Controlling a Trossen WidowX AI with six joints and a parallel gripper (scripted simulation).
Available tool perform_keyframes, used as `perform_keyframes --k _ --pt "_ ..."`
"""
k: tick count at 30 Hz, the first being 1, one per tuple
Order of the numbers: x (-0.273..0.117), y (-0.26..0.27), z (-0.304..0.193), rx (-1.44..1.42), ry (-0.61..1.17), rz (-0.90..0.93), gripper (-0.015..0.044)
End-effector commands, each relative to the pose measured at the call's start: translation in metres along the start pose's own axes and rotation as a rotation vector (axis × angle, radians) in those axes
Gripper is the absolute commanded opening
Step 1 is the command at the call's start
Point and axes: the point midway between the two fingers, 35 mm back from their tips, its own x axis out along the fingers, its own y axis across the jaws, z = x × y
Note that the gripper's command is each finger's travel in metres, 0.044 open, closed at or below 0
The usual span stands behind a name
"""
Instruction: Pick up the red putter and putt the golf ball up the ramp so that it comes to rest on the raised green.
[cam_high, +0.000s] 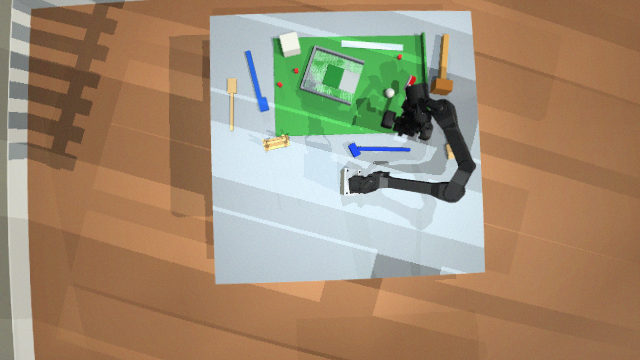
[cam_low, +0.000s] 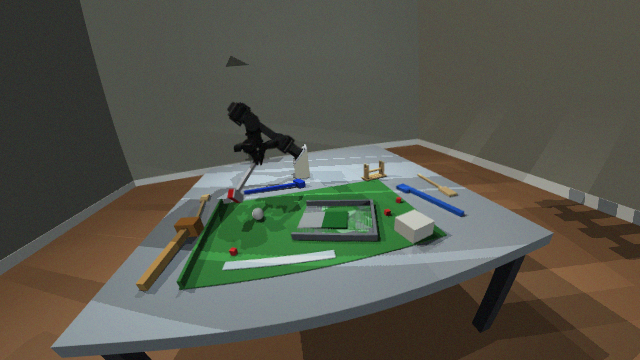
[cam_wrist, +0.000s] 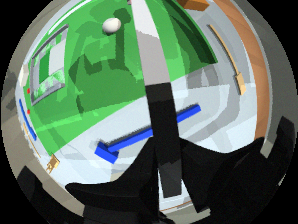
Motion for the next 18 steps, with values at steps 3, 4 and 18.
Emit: perform_keyframes --k 3,4,18 --pt "0.002 -0.005 -0.002 0.031 -0.003 -0.011 0.0" --pt "0.004 -0.005 -0.002 0.031 -0.003 -0.011 0.0" --pt "0.042 -0.006 -0.003 0.032 -0.005 -0.013 0.0"
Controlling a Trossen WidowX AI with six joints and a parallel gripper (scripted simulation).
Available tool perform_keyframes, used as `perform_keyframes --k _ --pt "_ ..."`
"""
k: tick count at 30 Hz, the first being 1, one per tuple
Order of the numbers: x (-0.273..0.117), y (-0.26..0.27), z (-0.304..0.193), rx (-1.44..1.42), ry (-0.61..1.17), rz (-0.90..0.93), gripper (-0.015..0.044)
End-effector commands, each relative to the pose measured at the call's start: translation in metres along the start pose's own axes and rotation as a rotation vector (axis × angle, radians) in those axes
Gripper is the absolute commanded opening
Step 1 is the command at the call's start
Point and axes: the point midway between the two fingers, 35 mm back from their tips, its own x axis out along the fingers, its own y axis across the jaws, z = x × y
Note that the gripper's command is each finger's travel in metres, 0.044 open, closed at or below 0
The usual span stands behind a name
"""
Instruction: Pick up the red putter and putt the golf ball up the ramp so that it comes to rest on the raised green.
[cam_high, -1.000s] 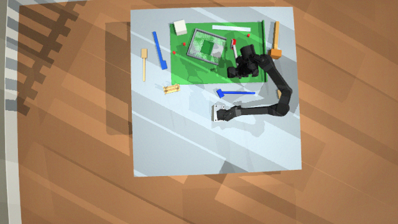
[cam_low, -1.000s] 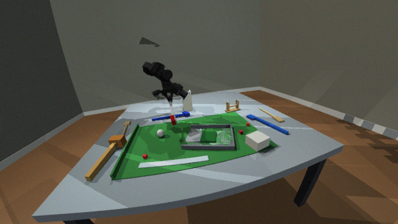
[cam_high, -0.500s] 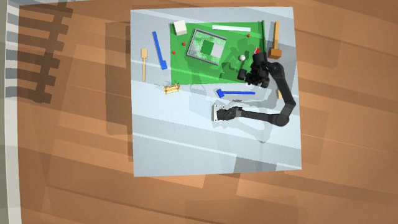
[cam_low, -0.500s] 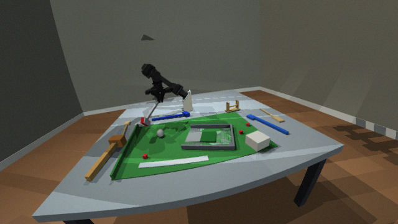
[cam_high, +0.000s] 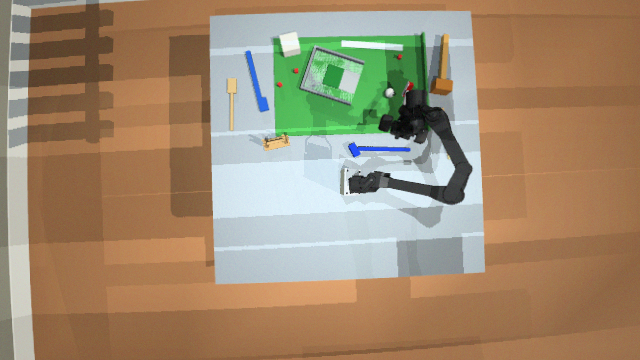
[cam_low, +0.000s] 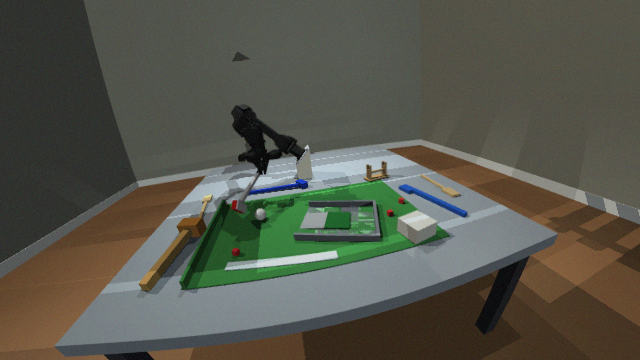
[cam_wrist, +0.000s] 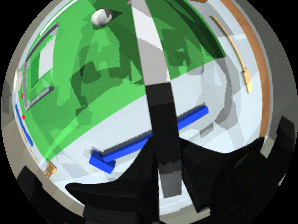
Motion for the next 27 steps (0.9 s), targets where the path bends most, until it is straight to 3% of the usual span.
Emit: perform_keyframes --k 1,27 --pt "0.003 -0.002 0.001 0.0 -0.009 -0.005 0.0" --pt "0.027 -0.002 0.001 0.005 -0.008 -0.004 0.0"
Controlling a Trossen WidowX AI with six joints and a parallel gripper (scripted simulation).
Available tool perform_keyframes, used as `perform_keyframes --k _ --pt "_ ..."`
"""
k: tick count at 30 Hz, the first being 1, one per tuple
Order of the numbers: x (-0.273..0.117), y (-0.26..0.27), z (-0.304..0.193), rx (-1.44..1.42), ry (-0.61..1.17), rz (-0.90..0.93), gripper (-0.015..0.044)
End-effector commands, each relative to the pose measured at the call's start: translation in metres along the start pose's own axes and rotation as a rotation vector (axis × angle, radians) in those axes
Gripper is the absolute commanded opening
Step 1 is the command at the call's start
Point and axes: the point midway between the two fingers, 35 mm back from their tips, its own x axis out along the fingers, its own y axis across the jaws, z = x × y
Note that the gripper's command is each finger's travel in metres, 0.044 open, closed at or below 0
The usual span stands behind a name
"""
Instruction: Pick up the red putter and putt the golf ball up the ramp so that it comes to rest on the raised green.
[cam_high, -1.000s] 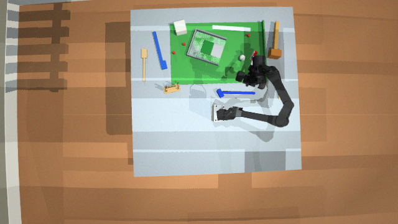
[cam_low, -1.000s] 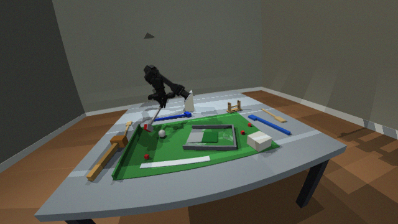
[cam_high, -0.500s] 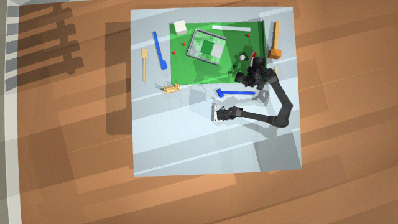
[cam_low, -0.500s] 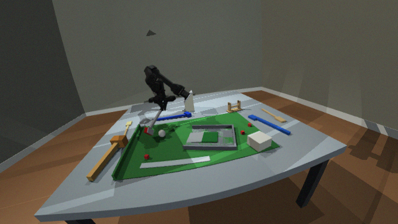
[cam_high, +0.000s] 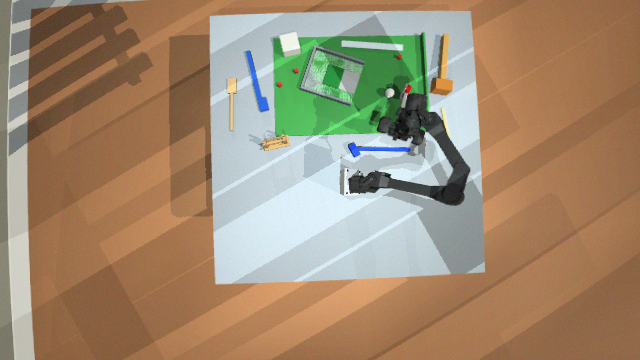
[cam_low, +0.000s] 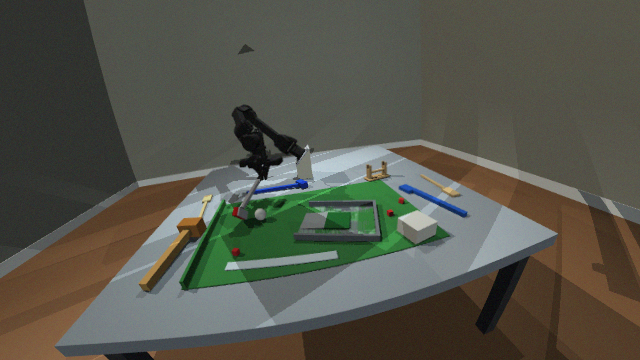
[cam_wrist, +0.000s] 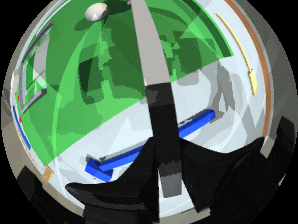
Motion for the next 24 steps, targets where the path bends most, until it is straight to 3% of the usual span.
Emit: perform_keyframes --k 1,17,24 --pt "0.0 -0.001 0.0 0.003 -0.001 0.0 0.0" --pt "0.004 -0.026 0.0 0.001 0.004 -0.008 0.0" --pt "0.005 0.054 0.007 -0.001 0.005 0.014 0.0"
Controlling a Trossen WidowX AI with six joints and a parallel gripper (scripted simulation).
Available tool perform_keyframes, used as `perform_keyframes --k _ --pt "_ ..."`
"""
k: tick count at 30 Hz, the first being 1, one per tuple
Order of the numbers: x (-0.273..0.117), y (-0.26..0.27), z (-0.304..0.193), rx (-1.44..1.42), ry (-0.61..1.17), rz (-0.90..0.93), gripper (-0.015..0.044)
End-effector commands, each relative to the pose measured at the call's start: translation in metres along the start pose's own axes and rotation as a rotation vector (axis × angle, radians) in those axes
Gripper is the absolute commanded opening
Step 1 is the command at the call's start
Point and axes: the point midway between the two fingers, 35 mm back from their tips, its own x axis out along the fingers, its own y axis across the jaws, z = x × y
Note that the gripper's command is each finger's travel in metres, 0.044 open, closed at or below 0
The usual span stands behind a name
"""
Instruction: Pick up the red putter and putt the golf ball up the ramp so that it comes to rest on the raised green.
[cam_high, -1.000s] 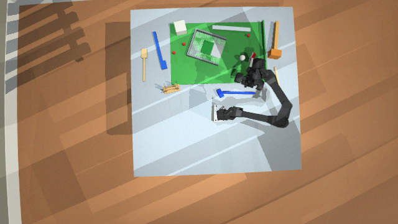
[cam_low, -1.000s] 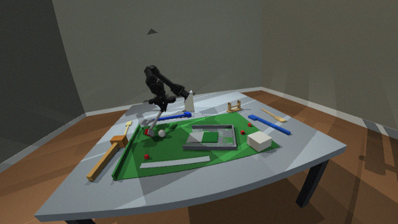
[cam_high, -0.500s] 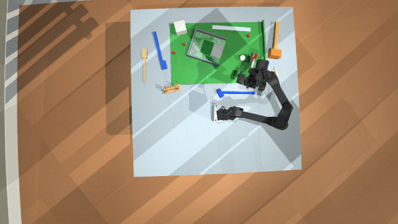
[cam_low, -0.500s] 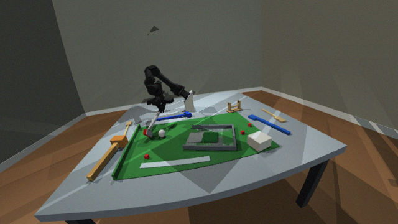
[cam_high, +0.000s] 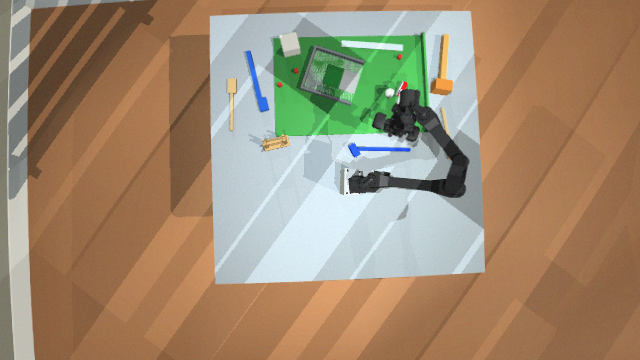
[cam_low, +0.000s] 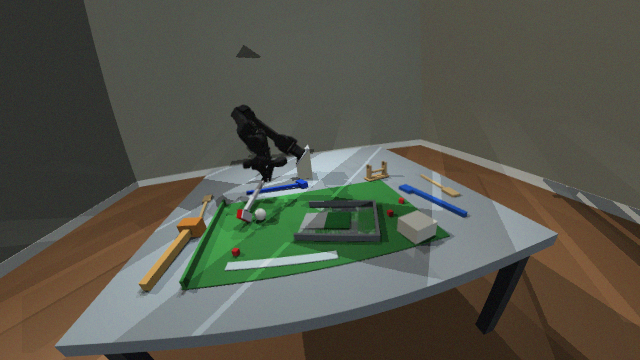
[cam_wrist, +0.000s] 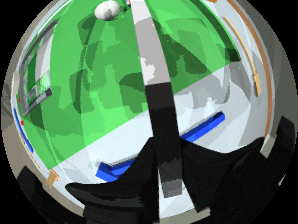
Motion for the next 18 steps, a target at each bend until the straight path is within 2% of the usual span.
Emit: perform_keyframes --k 1,5,11,18 --pt "0.001 0.043 -0.003 -0.013 0.003 0.003 0.0" --pt "0.0 0.083 -0.011 -0.013 -0.003 -0.007 0.0" --pt "-0.009 0.085 -0.011 -0.013 -0.003 -0.006 0.0" --pt "-0.046 0.086 -0.011 -0.014 -0.002 -0.003 0.0"
